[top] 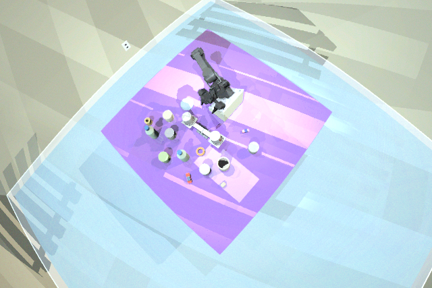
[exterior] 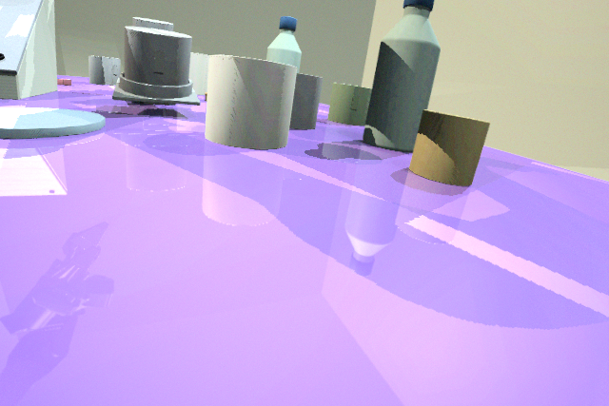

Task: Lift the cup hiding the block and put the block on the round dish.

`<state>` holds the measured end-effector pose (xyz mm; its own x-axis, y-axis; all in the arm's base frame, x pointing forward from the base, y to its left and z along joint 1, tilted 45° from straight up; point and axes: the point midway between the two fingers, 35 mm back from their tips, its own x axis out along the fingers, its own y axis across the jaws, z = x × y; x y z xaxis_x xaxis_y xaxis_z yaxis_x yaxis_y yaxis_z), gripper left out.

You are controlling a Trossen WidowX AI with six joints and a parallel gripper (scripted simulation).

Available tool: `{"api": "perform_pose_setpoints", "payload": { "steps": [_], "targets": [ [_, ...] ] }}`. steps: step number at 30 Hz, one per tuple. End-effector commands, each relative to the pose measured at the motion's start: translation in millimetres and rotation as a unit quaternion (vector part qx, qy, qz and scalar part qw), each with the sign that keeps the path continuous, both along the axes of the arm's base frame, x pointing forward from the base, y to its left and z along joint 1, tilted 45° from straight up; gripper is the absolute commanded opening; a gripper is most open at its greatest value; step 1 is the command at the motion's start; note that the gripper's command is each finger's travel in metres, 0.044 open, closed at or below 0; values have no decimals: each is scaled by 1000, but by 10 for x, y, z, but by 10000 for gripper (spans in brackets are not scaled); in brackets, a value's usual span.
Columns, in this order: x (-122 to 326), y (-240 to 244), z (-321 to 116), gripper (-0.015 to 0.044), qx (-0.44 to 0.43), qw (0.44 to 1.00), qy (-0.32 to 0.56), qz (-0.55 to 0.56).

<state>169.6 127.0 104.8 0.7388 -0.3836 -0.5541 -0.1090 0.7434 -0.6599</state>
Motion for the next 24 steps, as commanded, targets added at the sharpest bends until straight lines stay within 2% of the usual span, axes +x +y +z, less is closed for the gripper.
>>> {"api": "perform_pose_setpoints", "payload": {
  "steps": [1,12,24],
  "targets": [
    [97,-5,24,440,28,999,-3,-44],
    [454,-165,84,440,107,972,-34,-205],
    [848,-458,135,440,182,906,-83,-372]
  ]
}}
